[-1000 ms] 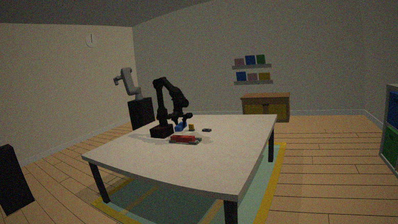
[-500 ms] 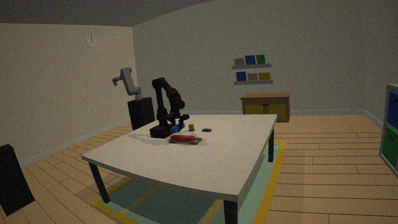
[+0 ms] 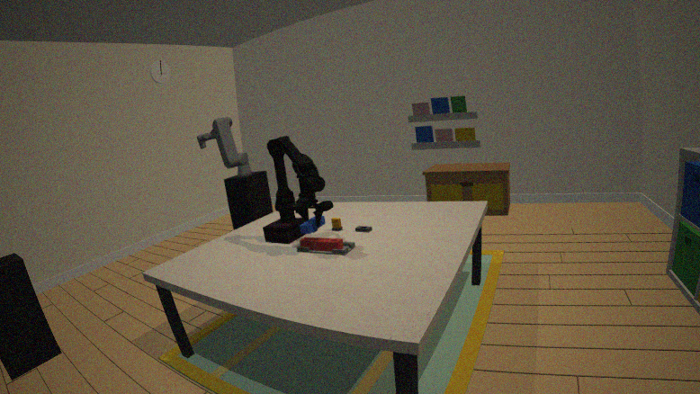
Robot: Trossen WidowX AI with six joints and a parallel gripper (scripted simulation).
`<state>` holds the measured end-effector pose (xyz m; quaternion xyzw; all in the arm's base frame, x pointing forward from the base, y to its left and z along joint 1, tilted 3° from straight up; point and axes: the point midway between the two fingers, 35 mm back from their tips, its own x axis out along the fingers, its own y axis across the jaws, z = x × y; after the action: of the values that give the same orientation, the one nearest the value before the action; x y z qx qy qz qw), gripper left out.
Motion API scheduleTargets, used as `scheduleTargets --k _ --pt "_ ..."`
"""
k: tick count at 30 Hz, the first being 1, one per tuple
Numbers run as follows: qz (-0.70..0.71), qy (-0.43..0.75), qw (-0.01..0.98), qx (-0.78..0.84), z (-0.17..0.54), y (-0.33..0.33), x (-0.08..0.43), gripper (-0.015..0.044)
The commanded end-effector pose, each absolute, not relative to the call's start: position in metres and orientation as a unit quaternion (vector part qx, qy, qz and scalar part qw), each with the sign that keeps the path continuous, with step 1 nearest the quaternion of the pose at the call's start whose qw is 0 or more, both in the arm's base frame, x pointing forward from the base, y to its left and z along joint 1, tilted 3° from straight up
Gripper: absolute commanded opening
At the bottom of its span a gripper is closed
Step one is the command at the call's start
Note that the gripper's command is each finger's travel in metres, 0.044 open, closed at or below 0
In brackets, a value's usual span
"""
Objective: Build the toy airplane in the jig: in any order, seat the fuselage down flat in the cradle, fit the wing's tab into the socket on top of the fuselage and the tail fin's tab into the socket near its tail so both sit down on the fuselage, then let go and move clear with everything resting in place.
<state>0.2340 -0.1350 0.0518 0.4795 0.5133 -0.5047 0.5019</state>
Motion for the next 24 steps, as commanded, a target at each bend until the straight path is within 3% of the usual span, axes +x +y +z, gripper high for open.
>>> scheduleTargets --k 1,24 --pt "-0.507 0.510 0.501 0.480 0.050 -0.136 0.234 0.0195" --pt "-0.507 0.510 0.501 0.480 0.013 -0.137 0.233 0.0195"
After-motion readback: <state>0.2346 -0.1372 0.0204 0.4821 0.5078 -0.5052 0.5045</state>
